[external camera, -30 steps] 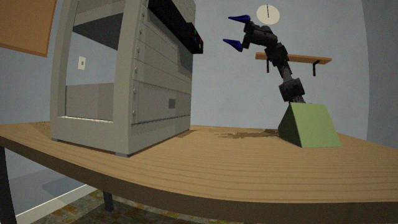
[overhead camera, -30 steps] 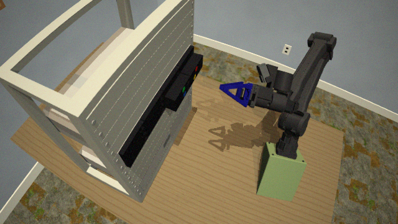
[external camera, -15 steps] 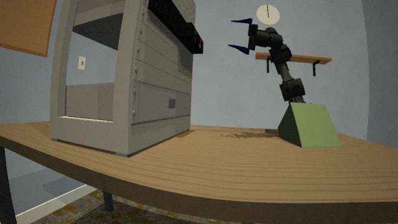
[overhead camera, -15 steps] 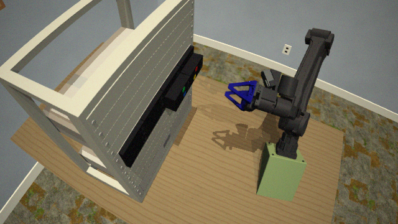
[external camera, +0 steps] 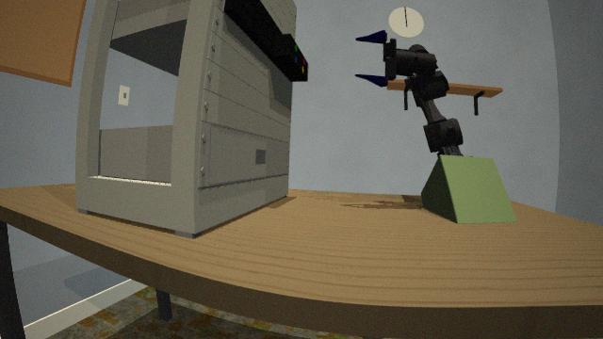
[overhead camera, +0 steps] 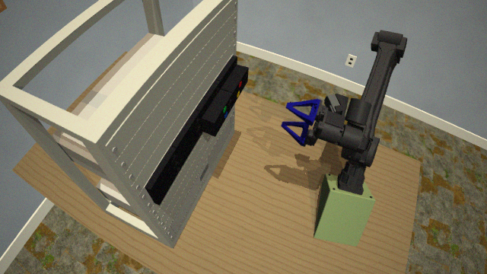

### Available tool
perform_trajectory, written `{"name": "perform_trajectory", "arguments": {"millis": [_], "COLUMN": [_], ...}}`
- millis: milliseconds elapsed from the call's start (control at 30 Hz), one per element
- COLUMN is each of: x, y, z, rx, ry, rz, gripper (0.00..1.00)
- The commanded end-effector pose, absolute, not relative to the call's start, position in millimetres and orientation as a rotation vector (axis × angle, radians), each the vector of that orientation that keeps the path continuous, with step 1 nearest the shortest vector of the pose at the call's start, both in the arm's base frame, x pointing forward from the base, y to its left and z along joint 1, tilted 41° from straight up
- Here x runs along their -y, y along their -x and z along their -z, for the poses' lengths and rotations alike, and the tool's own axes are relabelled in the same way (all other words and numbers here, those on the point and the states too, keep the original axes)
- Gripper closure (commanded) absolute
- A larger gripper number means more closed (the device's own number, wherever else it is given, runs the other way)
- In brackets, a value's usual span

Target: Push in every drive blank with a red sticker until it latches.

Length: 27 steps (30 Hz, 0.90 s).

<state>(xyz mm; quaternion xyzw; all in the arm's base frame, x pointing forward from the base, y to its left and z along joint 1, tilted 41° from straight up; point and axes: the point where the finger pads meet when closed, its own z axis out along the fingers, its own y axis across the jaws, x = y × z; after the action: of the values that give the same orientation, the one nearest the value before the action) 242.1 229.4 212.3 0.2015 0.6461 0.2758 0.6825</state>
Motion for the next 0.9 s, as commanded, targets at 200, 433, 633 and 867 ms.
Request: {"name": "perform_trajectory", "arguments": {"millis": [200,433,633,867], "x": [-226.9,-224.6,-225.6,-225.5], "y": [-233.2,-233.5,-233.0,-232.5], "z": [-206.6,-206.8,-207.8,-207.4], "rx": [-1.415,-1.402,-1.396,-1.397], "ry": [-0.574,-0.61,-0.625,-0.624], "rz": [-0.717,-0.728,-0.739,-0.74], "gripper": [0.0,0.0,0.0,0.0]}}
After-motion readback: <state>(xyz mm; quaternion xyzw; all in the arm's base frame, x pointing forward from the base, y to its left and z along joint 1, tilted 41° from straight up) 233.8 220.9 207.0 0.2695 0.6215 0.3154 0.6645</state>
